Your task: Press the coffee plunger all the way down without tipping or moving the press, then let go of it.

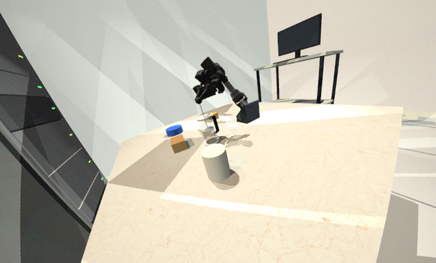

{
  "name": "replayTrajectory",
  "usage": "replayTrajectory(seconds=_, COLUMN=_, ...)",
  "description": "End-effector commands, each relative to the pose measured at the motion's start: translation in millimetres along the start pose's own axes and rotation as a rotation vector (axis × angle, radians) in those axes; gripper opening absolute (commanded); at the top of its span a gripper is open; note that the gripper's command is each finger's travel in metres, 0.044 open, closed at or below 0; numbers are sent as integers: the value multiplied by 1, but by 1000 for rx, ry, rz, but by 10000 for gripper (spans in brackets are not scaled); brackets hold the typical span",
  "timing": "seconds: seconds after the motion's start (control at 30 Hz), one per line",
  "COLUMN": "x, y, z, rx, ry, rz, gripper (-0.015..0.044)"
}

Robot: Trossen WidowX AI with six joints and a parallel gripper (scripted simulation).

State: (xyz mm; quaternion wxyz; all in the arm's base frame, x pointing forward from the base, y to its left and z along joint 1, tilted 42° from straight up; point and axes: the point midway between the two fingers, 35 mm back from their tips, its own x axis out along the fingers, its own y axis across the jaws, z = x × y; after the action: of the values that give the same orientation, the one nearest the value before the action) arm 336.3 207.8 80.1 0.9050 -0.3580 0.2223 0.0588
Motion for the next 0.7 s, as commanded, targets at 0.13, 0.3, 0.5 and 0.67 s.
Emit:
replayTrajectory(seconds=0.13, x=16, y=0, z=-38, rx=-41, ry=70, rz=-6, gripper=126)
replayTrajectory(seconds=0.3, x=21, y=-1, z=-44, rx=-42, ry=69, rz=-8, gripper=126)
replayTrajectory(seconds=0.5, x=26, y=-2, z=-46, rx=-42, ry=68, rz=-9, gripper=126)
replayTrajectory(seconds=0.67, x=28, y=-2, z=-44, rx=-42, ry=68, rz=-9, gripper=126)
